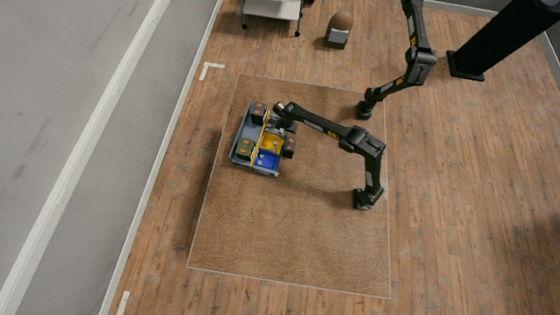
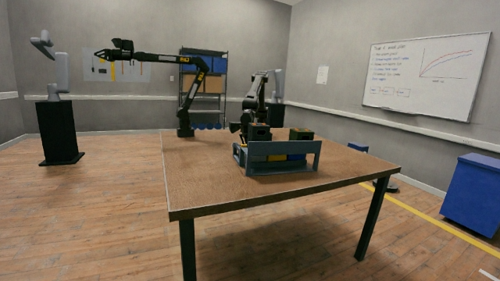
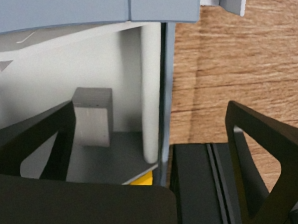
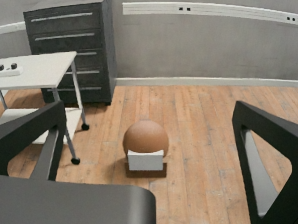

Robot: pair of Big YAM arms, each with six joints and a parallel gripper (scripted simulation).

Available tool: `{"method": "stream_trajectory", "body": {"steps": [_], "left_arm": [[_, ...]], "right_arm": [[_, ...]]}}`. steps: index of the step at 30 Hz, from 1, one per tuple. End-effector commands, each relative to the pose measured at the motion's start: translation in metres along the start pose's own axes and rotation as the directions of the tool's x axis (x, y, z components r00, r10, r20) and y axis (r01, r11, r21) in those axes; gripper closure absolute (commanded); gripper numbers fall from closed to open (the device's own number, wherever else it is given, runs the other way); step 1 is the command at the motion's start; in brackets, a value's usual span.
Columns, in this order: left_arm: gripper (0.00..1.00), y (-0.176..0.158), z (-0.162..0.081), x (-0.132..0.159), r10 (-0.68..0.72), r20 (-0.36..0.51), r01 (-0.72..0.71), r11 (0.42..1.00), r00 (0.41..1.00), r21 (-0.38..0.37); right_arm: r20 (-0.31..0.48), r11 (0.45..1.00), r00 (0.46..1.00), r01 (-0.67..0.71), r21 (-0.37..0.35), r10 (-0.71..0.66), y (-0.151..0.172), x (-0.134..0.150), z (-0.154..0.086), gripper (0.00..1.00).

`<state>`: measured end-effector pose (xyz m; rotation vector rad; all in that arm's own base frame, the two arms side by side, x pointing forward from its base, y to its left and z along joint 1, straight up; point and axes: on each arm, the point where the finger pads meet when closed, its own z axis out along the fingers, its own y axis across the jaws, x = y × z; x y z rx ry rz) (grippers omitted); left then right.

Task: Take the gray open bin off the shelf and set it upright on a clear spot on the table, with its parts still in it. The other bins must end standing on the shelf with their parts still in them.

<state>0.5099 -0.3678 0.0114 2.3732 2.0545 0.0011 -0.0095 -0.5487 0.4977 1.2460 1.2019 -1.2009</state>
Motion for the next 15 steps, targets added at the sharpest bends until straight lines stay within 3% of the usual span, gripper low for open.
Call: {"method": "stream_trajectory", "body": {"steps": [1, 15], "left_arm": [[0.1, -0.001, 0.019, 0.0005, 0.002, -0.009, -0.002, 1.0, 1.0, 0.014], [0.1, -0.0006, 0.0209, 0.0003, 0.002, -0.009, -0.002, 1.0, 1.0, 0.013]], "right_arm": [[0.02, 1.0, 1.0, 0.017, 0.006, -0.017, -0.0044, -0.0028, -0.004, 0.0], [0.02, 1.0, 1.0, 0.017, 0.006, -0.017, -0.0044, -0.0028, -0.004, 0.0]]}}
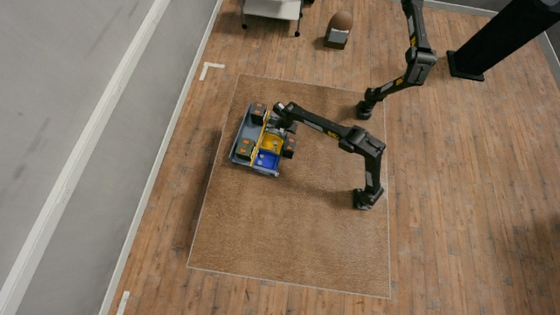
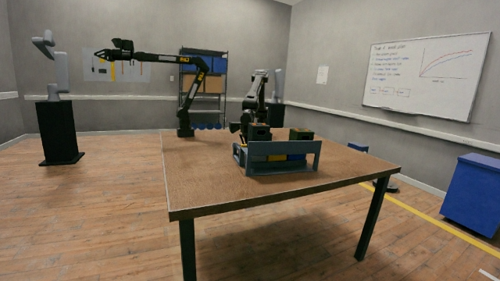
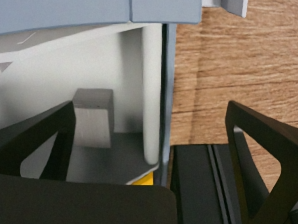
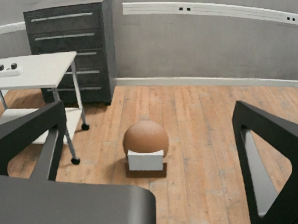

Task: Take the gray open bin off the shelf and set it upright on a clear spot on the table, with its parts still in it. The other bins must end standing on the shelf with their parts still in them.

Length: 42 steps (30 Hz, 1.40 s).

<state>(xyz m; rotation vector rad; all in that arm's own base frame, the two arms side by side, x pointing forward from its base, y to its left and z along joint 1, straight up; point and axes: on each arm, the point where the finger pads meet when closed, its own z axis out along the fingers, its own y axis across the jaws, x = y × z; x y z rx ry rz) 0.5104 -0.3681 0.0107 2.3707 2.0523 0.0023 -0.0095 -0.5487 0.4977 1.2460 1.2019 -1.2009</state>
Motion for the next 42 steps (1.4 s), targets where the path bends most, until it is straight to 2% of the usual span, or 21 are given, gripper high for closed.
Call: {"method": "stream_trajectory", "body": {"steps": [1, 42], "left_arm": [[0.1, -0.0019, 0.0205, 0.001, 0.002, -0.012, -0.002, 1.0, 1.0, 0.019], [0.1, -0.0021, 0.028, 0.0016, 0.002, -0.015, -0.001, 1.0, 1.0, 0.026]], "right_arm": [[0.02, 1.0, 1.0, 0.017, 0.006, -0.017, -0.0044, -0.0028, -0.004, 0.0], [0.02, 1.0, 1.0, 0.017, 0.006, -0.017, -0.0044, -0.0028, -0.004, 0.0]]}}
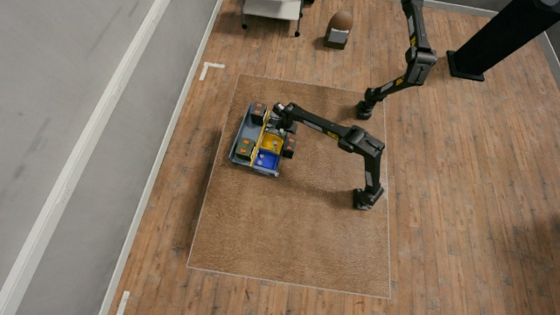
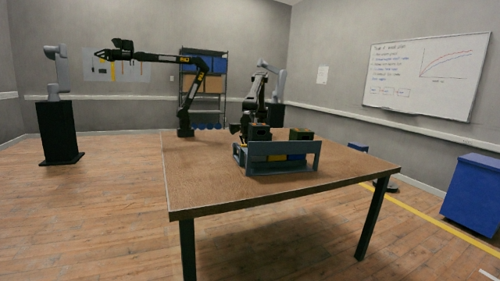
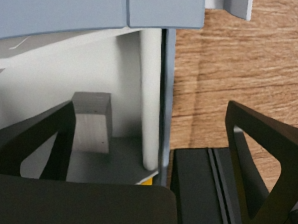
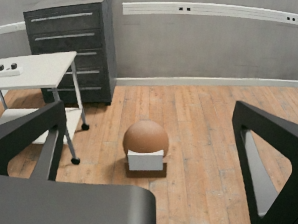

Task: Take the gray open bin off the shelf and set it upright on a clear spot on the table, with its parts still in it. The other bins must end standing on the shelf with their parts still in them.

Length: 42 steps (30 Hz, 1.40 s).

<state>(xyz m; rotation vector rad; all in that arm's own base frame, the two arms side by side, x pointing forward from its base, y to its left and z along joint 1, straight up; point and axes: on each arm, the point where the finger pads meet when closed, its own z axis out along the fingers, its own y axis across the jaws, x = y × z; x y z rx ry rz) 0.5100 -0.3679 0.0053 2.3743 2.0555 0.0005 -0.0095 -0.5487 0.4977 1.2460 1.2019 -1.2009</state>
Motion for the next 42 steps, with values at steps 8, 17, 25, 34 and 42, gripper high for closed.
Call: {"method": "stream_trajectory", "body": {"steps": [8, 17, 25, 34, 42], "left_arm": [[0.1, -0.002, 0.024, 0.002, 0.001, -0.013, -0.001, 1.0, 1.0, 0.022], [0.1, -0.002, 0.025, 0.002, 0.001, -0.014, -0.001, 1.0, 1.0, 0.023], [0.1, -0.003, 0.025, 0.003, 0.001, -0.016, 0.0, 1.0, 1.0, 0.028], [1.0, -0.002, 0.025, 0.002, 0.001, -0.014, 0.0, 1.0, 1.0, 0.023], [1.0, 0.006, 0.015, -0.002, 0.0, -0.006, 0.0, 1.0, 1.0, 0.008]], "right_arm": [[0.02, 1.0, 1.0, 0.017, 0.006, -0.017, -0.004, -0.003, -0.004, 0.0], [0.02, 1.0, 1.0, 0.017, 0.006, -0.017, -0.004, -0.003, -0.004, 0.0], [0.02, 1.0, 1.0, 0.017, 0.006, -0.017, -0.004, -0.003, -0.004, 0.0], [0.02, 1.0, 1.0, 0.017, 0.006, -0.017, -0.004, -0.003, -0.004, 0.0], [0.02, 1.0, 1.0, 0.017, 0.006, -0.017, -0.004, -0.003, -0.004, 0.0]]}}
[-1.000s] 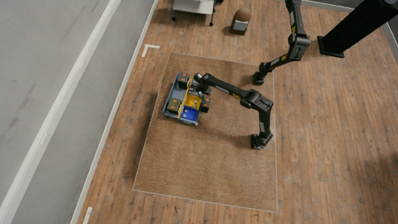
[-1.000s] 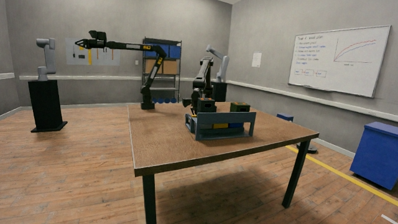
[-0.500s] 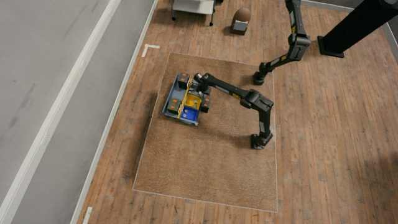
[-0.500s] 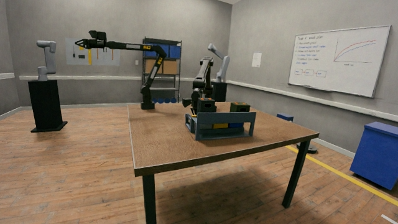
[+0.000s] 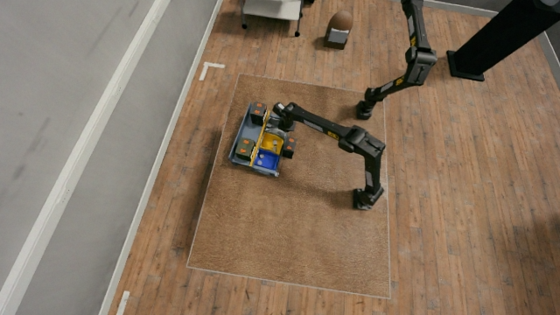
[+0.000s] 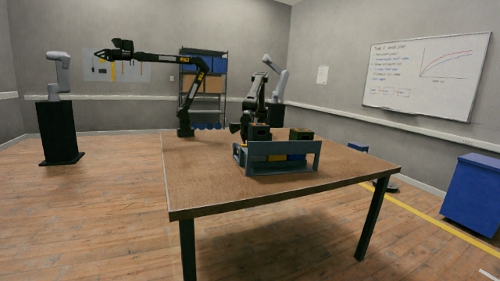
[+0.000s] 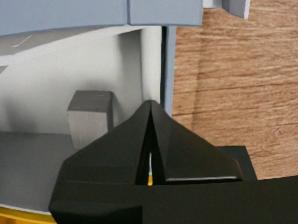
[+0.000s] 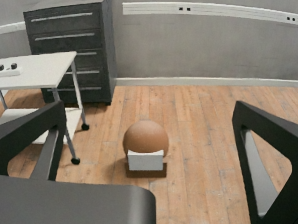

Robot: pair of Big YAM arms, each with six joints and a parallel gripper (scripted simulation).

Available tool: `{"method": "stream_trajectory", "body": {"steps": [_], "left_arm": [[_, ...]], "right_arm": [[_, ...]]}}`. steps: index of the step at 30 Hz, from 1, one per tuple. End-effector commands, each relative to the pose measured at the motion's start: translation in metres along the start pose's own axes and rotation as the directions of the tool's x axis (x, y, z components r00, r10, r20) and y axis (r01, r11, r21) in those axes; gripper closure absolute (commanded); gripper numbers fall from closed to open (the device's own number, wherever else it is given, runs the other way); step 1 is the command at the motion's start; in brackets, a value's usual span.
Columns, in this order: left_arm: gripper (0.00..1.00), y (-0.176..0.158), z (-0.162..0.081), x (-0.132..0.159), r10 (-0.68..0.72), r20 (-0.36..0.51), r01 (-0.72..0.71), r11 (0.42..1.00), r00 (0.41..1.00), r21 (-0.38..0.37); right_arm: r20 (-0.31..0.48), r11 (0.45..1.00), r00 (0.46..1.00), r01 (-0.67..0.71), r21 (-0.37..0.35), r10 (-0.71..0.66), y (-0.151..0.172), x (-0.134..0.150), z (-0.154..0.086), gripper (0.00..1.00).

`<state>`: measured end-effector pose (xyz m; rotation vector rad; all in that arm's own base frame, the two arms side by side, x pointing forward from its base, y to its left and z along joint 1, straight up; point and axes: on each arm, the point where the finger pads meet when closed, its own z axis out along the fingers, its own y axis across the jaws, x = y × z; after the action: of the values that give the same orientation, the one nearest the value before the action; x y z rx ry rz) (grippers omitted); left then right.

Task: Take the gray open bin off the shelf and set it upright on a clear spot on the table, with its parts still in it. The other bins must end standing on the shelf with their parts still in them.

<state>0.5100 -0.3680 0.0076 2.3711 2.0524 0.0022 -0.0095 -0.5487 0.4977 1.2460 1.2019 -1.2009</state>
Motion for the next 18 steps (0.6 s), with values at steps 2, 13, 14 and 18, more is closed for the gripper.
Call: {"method": "stream_trajectory", "body": {"steps": [2, 13, 14, 18], "left_arm": [[1.0, 0.0074, 0.0168, -0.0025, 0.0, -0.007, 0.0, 1.0, 1.0, 0.01], [1.0, 0.0113, 0.0142, -0.0044, 0.0, -0.004, 0.0, 1.0, 1.0, 0.005], [1.0, 0.0118, 0.0139, -0.0046, 0.0, -0.004, 0.0, 1.0, 1.0, 0.005], [1.0, 0.0123, 0.0139, -0.0048, 0.0, -0.004, 0.0, 1.0, 1.0, 0.005]], "right_arm": [[0.02, 1.0, 1.0, 0.017, 0.006, -0.017, -0.0044, -0.0028, -0.004, 0.0], [0.02, 1.0, 1.0, 0.017, 0.006, -0.017, -0.0044, -0.0028, -0.004, 0.0], [0.02, 1.0, 1.0, 0.017, 0.006, -0.017, -0.0044, -0.0028, -0.004, 0.0], [0.02, 1.0, 1.0, 0.017, 0.006, -0.017, -0.0044, -0.0028, -0.004, 0.0]]}}
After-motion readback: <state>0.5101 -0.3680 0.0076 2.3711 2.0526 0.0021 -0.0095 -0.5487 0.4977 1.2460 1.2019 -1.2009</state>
